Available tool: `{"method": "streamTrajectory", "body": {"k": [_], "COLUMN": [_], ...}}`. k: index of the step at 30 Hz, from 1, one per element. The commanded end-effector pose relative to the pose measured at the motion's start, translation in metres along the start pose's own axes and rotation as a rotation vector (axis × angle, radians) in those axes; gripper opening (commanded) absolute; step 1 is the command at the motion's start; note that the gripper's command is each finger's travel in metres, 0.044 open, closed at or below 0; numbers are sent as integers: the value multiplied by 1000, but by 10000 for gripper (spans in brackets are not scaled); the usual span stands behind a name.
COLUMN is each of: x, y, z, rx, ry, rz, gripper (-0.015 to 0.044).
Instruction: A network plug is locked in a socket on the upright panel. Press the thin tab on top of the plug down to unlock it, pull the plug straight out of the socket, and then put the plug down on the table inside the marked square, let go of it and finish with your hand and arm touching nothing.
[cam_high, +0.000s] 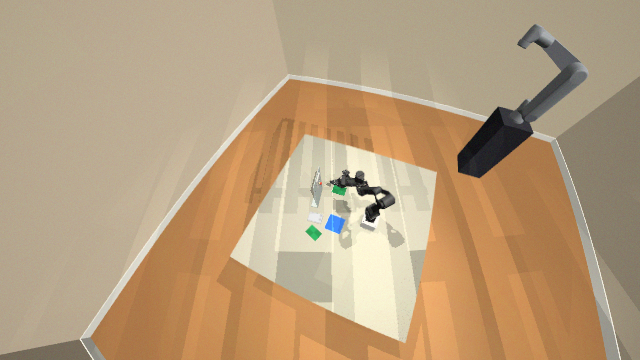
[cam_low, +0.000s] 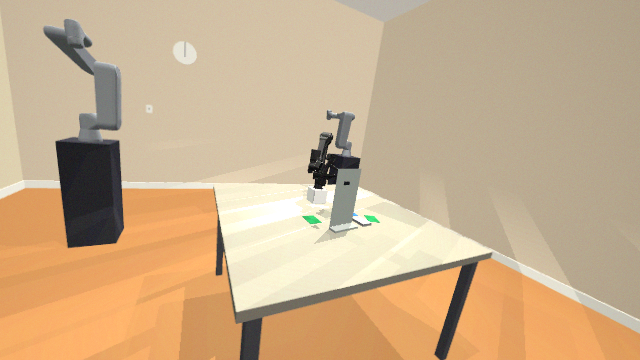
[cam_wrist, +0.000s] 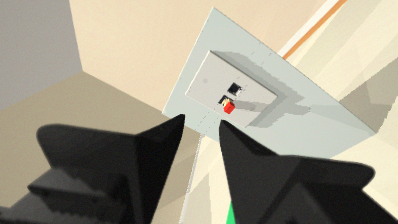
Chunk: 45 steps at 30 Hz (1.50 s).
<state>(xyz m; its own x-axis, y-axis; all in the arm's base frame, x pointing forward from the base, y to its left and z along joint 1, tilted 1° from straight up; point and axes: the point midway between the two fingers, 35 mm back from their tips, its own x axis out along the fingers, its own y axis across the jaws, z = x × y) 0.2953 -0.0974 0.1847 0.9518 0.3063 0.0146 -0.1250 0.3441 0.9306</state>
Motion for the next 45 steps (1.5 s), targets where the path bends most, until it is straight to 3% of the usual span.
{"method": "streamTrajectory", "body": {"k": [1,10,15,29,45], "x": [-13,-46,-48,8,30], "y": [-11,-31,-32,-35,-36], "z": [-4,-18,-20,-11,-6], "rx": [108,362,381,379,379], "ry": [27,91,96,95,95], "rz": [3,5,5,9,11], "gripper": [156,156,156,156,156]}}
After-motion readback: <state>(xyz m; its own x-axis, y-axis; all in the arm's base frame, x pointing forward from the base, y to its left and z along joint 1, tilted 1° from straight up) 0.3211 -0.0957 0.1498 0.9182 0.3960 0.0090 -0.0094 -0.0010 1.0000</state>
